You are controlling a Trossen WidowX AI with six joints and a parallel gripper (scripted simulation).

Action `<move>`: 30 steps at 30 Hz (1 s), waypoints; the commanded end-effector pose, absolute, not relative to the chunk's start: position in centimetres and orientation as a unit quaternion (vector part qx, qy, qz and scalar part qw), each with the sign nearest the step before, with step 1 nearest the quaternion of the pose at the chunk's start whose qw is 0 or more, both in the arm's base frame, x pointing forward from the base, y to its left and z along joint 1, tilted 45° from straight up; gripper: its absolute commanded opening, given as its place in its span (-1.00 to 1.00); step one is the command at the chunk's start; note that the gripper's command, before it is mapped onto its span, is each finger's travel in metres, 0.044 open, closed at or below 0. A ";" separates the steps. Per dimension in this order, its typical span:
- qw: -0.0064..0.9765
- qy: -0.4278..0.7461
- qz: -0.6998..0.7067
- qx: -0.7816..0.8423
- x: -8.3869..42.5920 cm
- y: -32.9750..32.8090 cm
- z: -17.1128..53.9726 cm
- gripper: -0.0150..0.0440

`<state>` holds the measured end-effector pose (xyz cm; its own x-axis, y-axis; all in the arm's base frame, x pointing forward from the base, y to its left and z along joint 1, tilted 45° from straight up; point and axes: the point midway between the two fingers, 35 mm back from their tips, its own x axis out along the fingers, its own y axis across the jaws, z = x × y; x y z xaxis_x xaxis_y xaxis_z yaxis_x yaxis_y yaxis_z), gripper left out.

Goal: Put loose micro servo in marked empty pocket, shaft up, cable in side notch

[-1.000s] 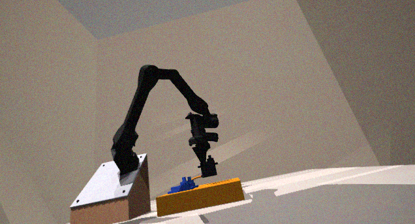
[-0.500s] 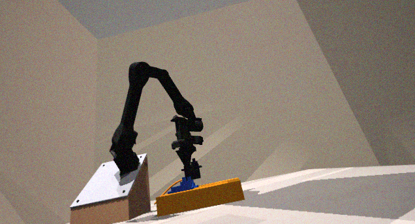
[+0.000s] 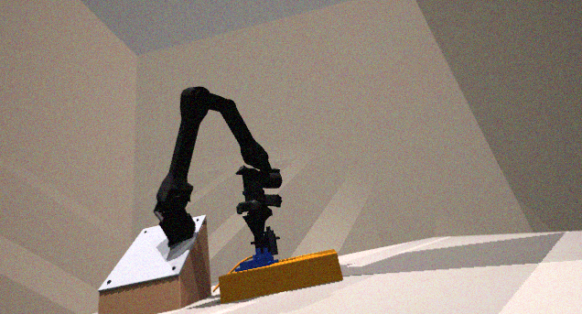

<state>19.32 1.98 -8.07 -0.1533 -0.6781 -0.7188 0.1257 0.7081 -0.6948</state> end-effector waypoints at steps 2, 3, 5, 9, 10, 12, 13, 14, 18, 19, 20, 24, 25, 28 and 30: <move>0.620 0.685 -0.323 -0.204 19.3 1.5 -8.6 -0.49; 0.620 0.685 -0.323 -0.204 19.3 1.4 -8.6 -0.49; 0.620 0.685 -0.323 -0.204 19.3 1.4 -8.7 -0.49; 0.620 0.685 -0.323 -0.204 19.3 1.4 -8.7 -0.49; 0.620 0.685 -0.323 -0.204 19.3 1.4 -8.7 -0.49; 0.620 0.685 -0.323 -0.204 19.3 1.4 -8.7 -0.49; 0.620 0.685 -0.323 -0.204 19.3 1.4 -8.7 -0.49; 0.620 0.685 -0.323 -0.204 19.3 1.4 -8.7 -0.49; 0.620 0.685 -0.323 -0.204 19.2 1.2 -8.8 -0.49; 0.620 0.685 -0.323 -0.204 19.2 1.2 -8.9 -0.49; 0.620 0.685 -0.323 -0.204 19.2 1.1 -9.0 -0.49; 0.620 0.685 -0.323 -0.204 19.1 0.8 -9.2 -0.49; 0.620 0.685 -0.323 -0.204 19.1 0.8 -9.3 -0.49; 0.620 0.685 -0.323 -0.204 19.1 0.5 -9.5 -0.49; 0.620 0.685 -0.323 -0.205 19.0 0.4 -9.7 -0.49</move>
<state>19.04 0.61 -9.46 -0.1522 -0.6795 -0.7177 0.1261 0.7069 -0.6960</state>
